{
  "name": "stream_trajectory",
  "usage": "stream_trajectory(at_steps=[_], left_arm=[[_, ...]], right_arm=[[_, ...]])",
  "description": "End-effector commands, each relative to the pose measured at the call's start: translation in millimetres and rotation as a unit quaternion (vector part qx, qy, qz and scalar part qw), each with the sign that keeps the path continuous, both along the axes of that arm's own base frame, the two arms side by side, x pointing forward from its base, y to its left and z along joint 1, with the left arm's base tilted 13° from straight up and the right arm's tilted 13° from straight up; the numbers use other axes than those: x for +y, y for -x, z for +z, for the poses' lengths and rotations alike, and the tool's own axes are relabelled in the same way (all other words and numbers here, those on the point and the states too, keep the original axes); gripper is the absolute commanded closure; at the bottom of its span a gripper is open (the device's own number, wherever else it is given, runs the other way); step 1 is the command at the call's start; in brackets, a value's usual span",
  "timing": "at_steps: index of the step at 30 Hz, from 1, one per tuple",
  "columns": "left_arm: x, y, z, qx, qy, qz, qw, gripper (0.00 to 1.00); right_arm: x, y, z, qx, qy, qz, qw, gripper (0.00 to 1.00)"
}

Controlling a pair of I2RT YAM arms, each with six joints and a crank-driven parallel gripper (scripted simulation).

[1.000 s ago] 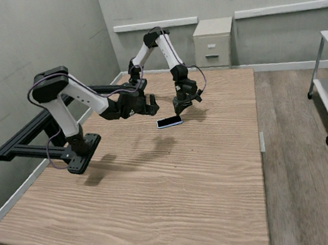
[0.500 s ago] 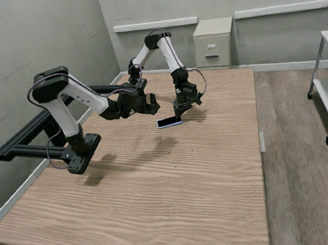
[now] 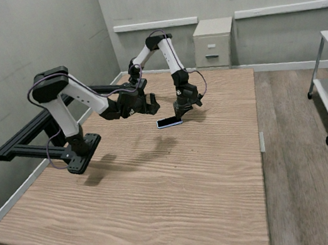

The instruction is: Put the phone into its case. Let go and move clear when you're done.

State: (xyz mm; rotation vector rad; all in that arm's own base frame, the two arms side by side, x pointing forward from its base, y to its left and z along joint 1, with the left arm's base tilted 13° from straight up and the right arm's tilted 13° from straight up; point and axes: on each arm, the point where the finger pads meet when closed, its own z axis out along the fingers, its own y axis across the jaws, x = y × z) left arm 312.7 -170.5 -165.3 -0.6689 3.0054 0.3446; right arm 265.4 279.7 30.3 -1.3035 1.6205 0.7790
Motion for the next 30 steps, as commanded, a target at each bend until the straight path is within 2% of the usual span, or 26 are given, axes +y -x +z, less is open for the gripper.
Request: stream_trajectory(at_steps=[1,3,30], left_arm=[[-5.6,-13.1,7.1,-0.021,0.007,-0.004,1.0,0.63],[0.1,-0.9,-8.7,-0.003,0.002,-0.007,1.0,0.63],[1.1,9.7,-41.9,-0.004,0.0,-0.001,1.0,0.63]], right_arm=[[5.1,0.4,6.3,-0.01,-0.008,0.003,1.0,0.0],[5.1,0.4,6.3,-0.01,-0.008,0.003,1.0,0.0],[5.2,0.3,6.4,-0.01,-0.008,0.003,1.0,0.0]])
